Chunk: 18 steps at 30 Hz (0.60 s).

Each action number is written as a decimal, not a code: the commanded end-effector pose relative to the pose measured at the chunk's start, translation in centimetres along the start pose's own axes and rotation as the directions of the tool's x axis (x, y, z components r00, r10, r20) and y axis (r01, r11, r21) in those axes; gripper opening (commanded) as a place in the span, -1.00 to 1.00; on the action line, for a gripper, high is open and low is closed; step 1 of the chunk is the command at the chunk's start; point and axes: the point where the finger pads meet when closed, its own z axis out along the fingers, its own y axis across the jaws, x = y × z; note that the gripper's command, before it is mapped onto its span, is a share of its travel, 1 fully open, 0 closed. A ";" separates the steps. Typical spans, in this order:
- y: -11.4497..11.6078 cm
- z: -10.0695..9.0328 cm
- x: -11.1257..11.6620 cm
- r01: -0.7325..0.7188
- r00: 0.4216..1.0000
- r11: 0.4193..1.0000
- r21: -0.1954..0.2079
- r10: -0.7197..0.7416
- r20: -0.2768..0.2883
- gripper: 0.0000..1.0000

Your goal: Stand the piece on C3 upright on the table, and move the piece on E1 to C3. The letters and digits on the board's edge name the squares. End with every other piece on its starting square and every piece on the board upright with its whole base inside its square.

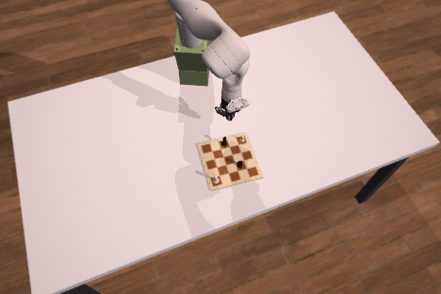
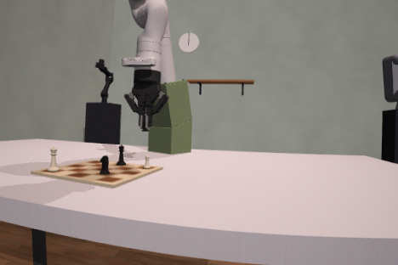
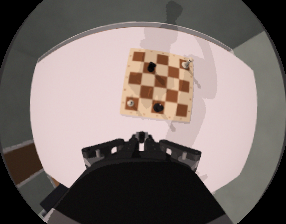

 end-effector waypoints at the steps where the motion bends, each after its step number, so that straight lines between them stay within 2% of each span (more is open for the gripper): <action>1: 0.0 0.6 -0.2 -0.001 1.000 1.000 -0.001 0.001 0.005 -1.00; 13: 0.0 6.0 -0.2 -0.001 1.000 1.000 0.000 0.001 0.005 -1.00; 15: 0.0 6.0 -0.2 -0.001 1.000 1.000 0.000 0.001 0.005 -1.00; 18: 0.0 7.3 -0.3 -0.001 1.000 1.000 0.000 0.001 0.005 -1.00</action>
